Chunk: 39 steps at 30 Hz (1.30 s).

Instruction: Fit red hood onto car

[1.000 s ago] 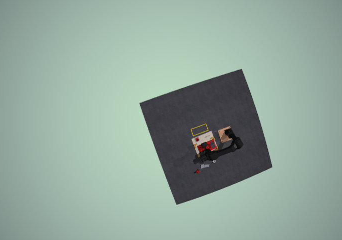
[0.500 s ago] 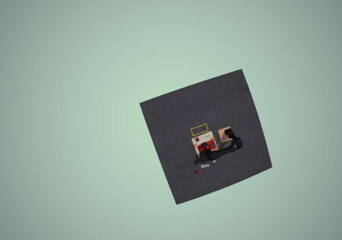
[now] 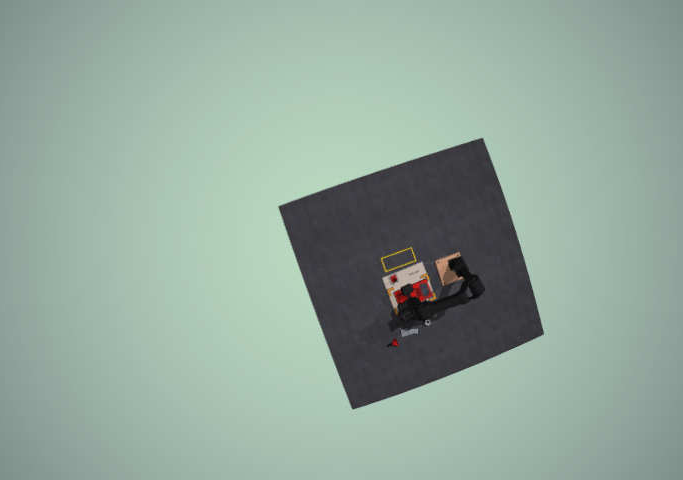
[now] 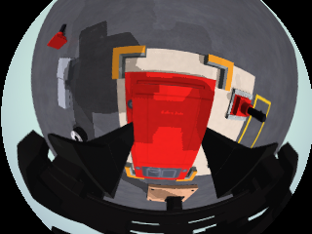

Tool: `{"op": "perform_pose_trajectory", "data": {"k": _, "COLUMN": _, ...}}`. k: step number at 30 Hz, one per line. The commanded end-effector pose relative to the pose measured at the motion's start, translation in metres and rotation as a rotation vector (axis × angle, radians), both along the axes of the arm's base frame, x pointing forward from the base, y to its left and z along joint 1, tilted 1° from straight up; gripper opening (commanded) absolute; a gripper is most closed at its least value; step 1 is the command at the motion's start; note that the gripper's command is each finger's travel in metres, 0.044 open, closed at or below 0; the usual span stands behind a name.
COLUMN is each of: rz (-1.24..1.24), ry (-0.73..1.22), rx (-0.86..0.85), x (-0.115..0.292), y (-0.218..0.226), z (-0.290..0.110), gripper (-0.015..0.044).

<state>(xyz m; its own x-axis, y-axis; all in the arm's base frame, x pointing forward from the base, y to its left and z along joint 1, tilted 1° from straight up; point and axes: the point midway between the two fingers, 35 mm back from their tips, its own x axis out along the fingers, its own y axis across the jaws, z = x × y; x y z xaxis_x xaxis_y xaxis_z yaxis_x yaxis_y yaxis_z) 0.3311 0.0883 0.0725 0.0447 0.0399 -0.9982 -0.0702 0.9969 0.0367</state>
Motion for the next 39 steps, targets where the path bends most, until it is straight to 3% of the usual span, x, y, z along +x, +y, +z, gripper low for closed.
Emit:
{"op": "perform_pose_trajectory", "data": {"k": 1, "rz": 0.001, "ry": 0.011, "rx": -0.001, "x": -0.001, "y": 0.0, "z": -0.004, "gripper": 0.0}}
{"op": "perform_pose_trajectory", "data": {"k": 11, "rz": 0.0, "ry": 0.002, "rx": 0.0, "x": 0.0, "y": 0.0, "z": -0.002, "gripper": 0.0}}
{"op": "perform_pose_trajectory", "data": {"k": 28, "rz": 0.0, "ry": 0.002, "rx": -0.001, "x": 0.0, "y": 0.0, "z": -0.002, "gripper": 0.044}}
{"op": "perform_pose_trajectory", "data": {"k": 33, "rz": 0.0, "ry": 0.005, "rx": -0.002, "x": 0.001, "y": 0.0, "z": 0.012, "gripper": 0.044}}
{"op": "perform_pose_trajectory", "data": {"k": 39, "rz": 0.0, "ry": 0.016, "rx": -0.008, "x": 0.0, "y": -0.001, "z": 0.063, "gripper": 0.044}}
